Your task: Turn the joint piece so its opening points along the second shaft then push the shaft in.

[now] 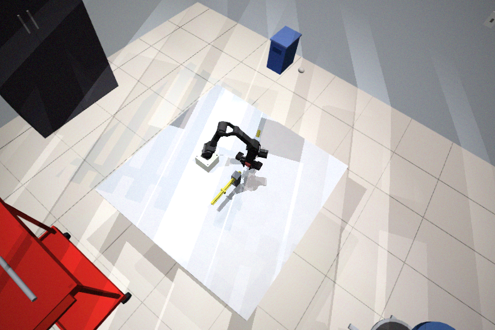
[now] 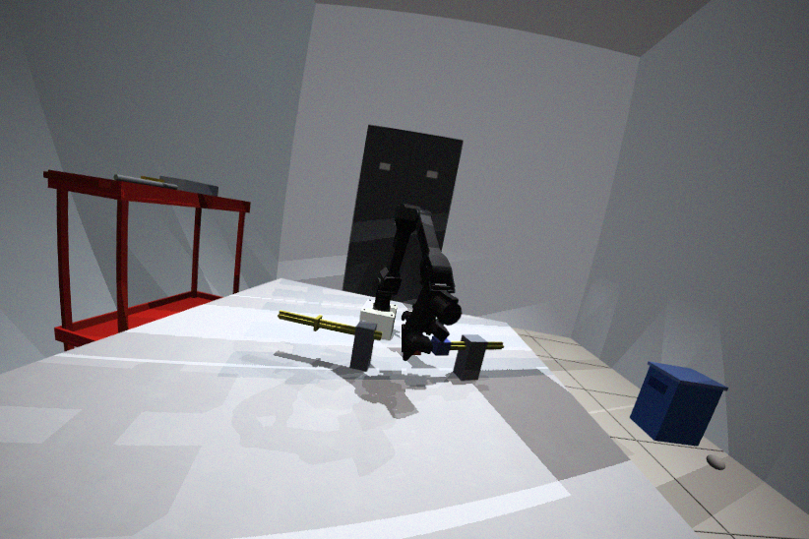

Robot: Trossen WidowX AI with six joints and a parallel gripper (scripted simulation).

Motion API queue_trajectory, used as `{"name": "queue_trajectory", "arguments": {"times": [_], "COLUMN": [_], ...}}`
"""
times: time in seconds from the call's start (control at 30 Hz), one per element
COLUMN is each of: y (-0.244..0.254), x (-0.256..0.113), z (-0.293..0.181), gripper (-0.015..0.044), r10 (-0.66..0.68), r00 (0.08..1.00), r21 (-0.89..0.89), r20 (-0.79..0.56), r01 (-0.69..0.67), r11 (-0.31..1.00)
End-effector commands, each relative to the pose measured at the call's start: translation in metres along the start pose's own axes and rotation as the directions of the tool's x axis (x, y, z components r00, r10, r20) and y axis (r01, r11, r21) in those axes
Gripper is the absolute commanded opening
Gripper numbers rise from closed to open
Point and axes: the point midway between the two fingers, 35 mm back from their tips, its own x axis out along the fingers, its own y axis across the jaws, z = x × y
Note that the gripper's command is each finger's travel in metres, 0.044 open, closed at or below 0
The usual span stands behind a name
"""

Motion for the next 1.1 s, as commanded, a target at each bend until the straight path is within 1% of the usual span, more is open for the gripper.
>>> {"name": "queue_trajectory", "arguments": {"times": [0.0, 0.17, 0.33, 0.37, 0.43, 0.8, 1.07], "y": [0.0, 0.0, 0.0, 0.0, 0.0, 0.0, 0.0], "x": [0.0, 0.0, 0.0, 0.0, 0.0, 0.0, 0.0], "z": [0.0, 0.0, 0.0, 0.0, 0.0, 0.0, 0.0], "gripper": [0.0, 0.0, 0.0131, 0.0147, 0.0147, 0.0436, 0.044], "r10": [0.0, 0.0, 0.0, 0.0, 0.0, 0.0, 0.0], "r00": [1.0, 1.0, 1.0, 1.0, 1.0, 1.0, 1.0], "r21": [0.0, 0.0, 0.0, 0.0, 0.0, 0.0, 0.0], "r20": [0.0, 0.0, 0.0, 0.0, 0.0, 0.0, 0.0], "r01": [0.0, 0.0, 0.0, 0.0, 0.0, 0.0, 0.0], "r11": [1.0, 1.0, 1.0, 1.0, 1.0, 1.0, 1.0]}}
